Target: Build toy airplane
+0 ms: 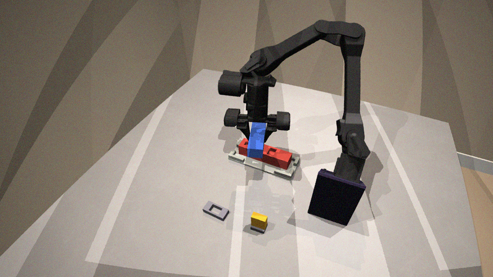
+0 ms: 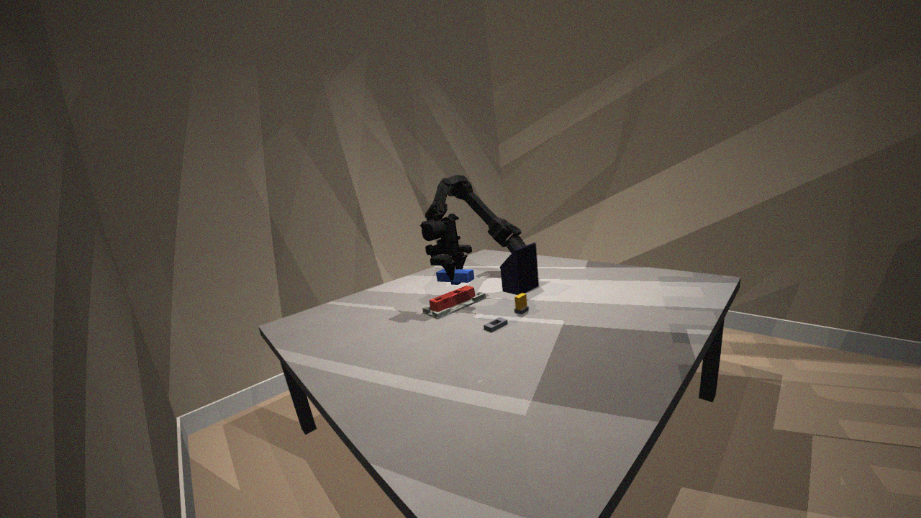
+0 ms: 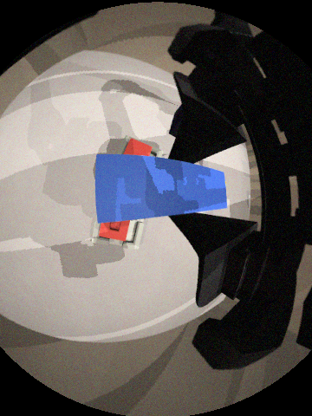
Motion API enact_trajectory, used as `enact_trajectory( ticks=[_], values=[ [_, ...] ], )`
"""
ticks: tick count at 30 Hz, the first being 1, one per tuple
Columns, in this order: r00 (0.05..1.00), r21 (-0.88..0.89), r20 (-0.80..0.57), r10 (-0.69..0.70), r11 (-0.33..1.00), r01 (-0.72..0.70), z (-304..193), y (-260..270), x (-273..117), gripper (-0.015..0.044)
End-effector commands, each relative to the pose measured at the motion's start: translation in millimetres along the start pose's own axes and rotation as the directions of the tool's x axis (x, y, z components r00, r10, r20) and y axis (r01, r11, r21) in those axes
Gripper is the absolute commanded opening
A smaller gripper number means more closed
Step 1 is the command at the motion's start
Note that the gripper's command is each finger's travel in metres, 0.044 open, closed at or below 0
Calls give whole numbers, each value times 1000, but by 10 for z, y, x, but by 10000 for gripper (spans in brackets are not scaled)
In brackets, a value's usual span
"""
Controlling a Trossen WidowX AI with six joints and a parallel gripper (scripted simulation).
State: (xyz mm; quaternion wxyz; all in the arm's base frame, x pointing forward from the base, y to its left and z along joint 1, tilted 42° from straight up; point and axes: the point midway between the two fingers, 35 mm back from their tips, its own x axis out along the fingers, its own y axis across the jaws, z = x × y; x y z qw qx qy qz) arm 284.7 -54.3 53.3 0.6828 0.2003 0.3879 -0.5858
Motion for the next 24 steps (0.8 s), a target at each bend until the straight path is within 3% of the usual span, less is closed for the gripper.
enact_trajectory(
  ticks=[1,16,24],
  values=[
    [1000,81,9,1,997,-2,83,-103,22,0],
    [1000,329,28,-13,944,3,296,-457,120,0],
    [1000,329,28,-13,944,3,297,-456,121,197]
  ],
)
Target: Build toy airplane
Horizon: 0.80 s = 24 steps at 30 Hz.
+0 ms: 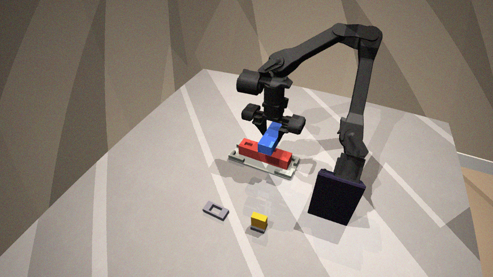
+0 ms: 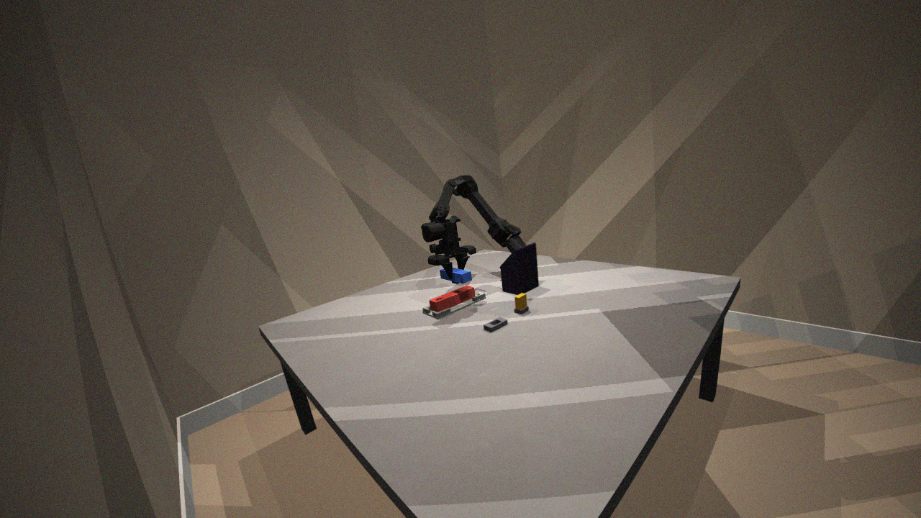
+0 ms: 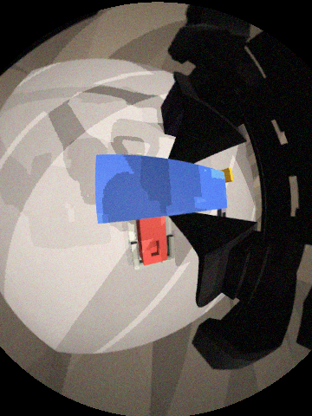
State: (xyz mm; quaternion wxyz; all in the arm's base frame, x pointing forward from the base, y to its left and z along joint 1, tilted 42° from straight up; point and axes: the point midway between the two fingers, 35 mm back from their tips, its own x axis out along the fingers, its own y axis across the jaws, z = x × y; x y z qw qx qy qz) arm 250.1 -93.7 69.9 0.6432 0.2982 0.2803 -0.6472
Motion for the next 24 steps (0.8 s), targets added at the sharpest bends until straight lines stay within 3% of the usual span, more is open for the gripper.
enact_trajectory(
  ticks=[1,24],
  values=[
    [1000,10,3,4,1000,-4,12,0,-2,197],
    [1000,10,3,4,1000,-4,12,10,168,197]
  ],
)
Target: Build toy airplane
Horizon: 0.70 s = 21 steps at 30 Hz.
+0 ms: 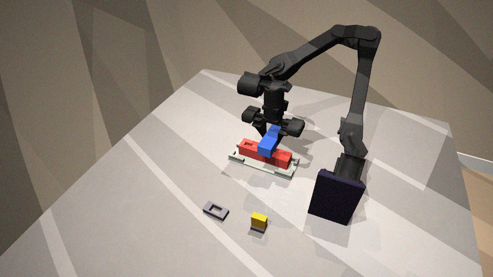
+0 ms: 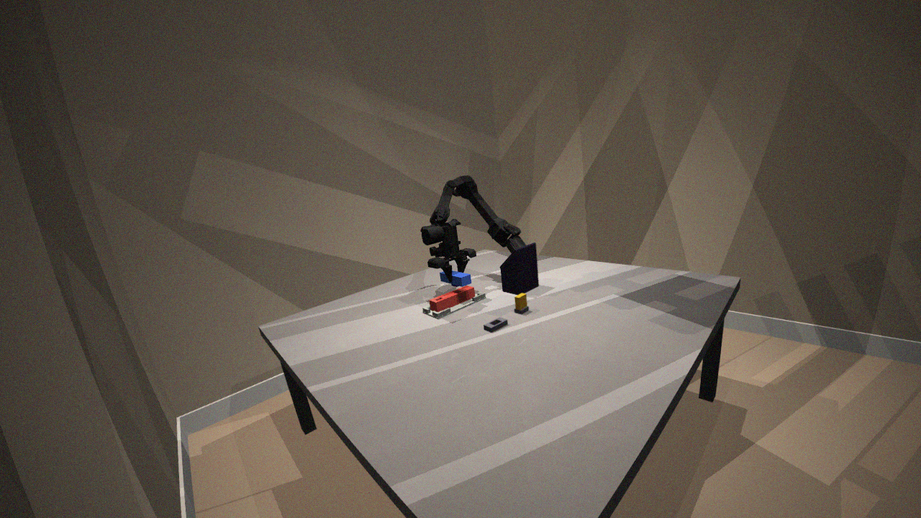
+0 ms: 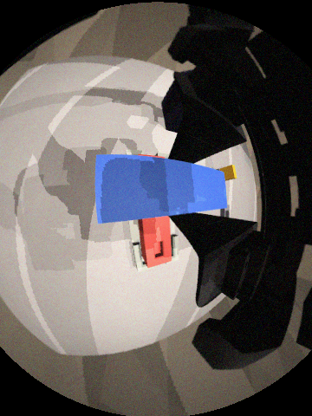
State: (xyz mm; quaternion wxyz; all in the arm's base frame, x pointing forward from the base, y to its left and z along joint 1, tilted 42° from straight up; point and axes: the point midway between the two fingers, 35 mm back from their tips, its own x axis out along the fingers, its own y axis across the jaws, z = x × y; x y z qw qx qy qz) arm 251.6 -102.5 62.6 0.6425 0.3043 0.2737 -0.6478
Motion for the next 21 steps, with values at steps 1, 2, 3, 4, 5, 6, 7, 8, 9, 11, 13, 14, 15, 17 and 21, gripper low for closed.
enact_trajectory(
  ticks=[1,2,3,4,5,6,7,8,9,11,13,14,15,17,21],
  values=[
    [1000,-7,3,-2,1000,2,-5,-6,71,197],
    [1000,-7,3,-2,1000,2,-4,-5,87,197],
    [1000,-7,3,-2,1000,2,-4,-5,103,197],
    [1000,-7,3,-2,1000,2,-3,-6,119,197],
    [1000,-7,3,-2,1000,2,-3,-6,135,197],
    [1000,-7,3,-2,1000,2,-2,-6,151,197],
    [1000,-7,3,-2,1000,2,-1,-6,167,197],
    [1000,-7,3,-2,1000,2,-1,-7,183,197],
    [1000,-7,4,-2,1000,2,0,-8,199,197],
    [1000,-7,4,-2,1000,2,2,-9,231,197],
    [1000,-7,5,-2,1000,2,4,-11,262,197],
    [1000,-7,5,-2,1000,2,5,-12,274,197],
    [1000,-7,5,-2,1000,2,5,-13,282,197],
    [1000,-7,5,-2,1000,2,5,-13,284,197],
    [1000,-1,4,-2,1000,2,11,-9,266,177]
  ],
)
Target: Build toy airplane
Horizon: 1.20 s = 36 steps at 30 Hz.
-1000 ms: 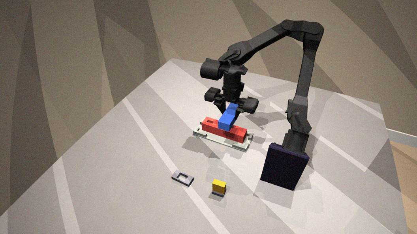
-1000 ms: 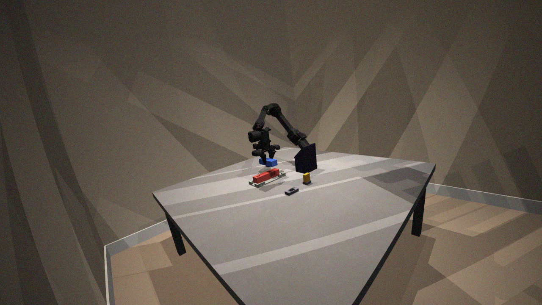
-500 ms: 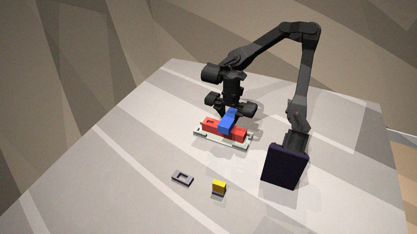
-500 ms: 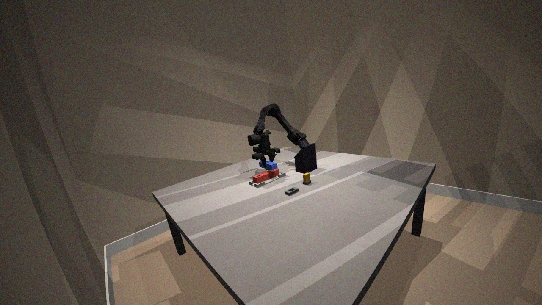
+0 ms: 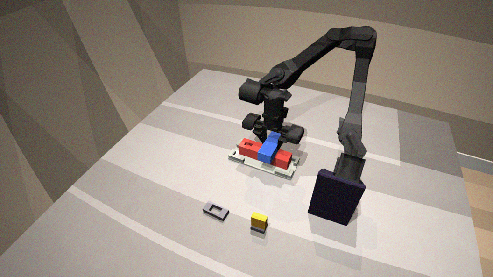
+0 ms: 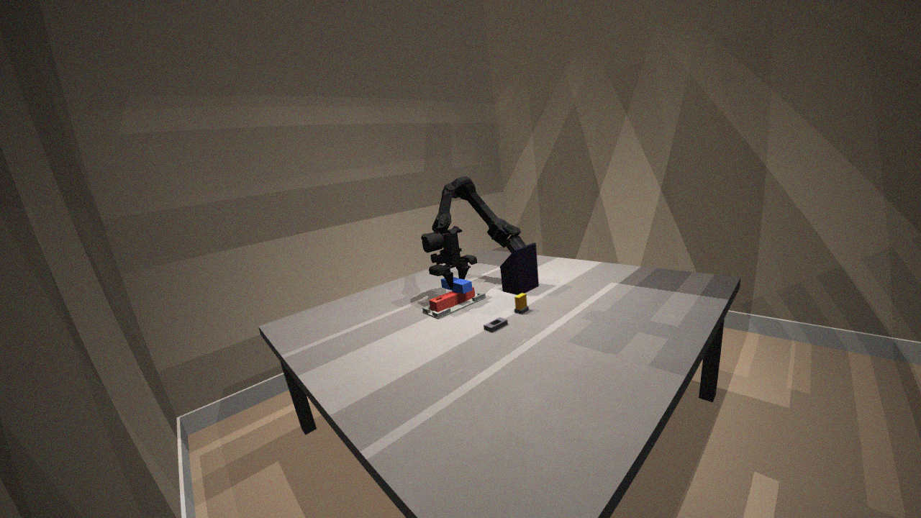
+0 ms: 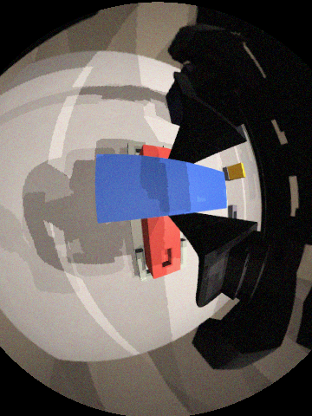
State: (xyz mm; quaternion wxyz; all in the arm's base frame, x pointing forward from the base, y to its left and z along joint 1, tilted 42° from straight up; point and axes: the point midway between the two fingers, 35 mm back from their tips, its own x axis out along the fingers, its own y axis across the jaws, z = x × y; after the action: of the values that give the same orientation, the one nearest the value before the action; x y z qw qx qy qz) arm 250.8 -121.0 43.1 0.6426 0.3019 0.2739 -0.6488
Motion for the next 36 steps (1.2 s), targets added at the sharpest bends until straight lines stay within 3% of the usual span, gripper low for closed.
enact_trajectory(
  ticks=[1,7,23,31,36],
  values=[
    [1000,2,0,0,1000,0,3,2,-4,170],
    [1000,2,0,0,1000,0,3,2,-4,32],
    [1000,2,0,0,1000,0,3,2,-4,440],
    [1000,2,-1,0,1000,0,1,7,-30,440],
    [1000,-3,-5,0,1000,0,-14,20,-742,440]
  ],
)
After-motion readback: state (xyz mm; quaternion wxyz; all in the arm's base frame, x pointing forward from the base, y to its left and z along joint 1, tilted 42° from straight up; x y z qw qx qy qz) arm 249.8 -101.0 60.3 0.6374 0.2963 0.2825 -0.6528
